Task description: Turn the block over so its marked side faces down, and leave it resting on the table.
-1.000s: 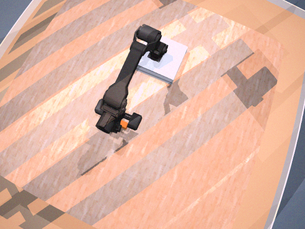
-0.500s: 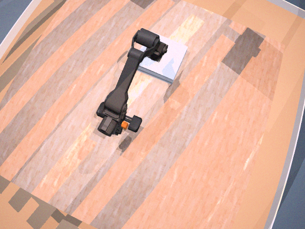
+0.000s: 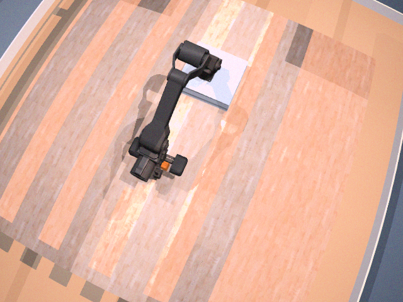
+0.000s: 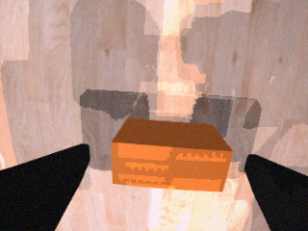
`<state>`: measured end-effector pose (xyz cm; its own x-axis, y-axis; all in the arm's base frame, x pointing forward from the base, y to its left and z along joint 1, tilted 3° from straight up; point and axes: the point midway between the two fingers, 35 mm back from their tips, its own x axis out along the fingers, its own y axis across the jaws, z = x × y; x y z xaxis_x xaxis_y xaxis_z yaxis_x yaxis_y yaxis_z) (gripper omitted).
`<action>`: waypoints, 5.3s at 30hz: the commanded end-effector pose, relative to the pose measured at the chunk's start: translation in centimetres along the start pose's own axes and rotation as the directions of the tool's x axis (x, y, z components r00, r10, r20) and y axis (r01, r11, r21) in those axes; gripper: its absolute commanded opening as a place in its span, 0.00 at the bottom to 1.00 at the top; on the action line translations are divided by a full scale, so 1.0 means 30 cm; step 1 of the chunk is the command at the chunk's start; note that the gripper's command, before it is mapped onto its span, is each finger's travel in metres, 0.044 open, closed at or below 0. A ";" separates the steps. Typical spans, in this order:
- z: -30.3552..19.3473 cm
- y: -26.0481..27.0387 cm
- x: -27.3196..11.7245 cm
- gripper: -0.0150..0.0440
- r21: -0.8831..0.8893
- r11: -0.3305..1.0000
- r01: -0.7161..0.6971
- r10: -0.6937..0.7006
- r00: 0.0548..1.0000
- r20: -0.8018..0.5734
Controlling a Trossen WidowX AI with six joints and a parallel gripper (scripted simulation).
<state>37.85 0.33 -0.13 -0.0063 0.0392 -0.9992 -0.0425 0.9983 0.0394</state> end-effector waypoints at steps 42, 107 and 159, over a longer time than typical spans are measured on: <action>-0.004 -0.002 -0.069 0.25 0.003 1.000 0.005 -0.005 1.000 0.006; 0.033 -0.009 0.114 0.25 0.006 1.000 0.006 -0.009 0.640 0.769; -0.042 -0.003 0.097 0.74 0.003 1.000 0.005 -0.005 0.379 0.925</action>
<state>36.56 0.23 -3.13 0.9209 0.0443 -0.3874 -0.0354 0.9989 0.0300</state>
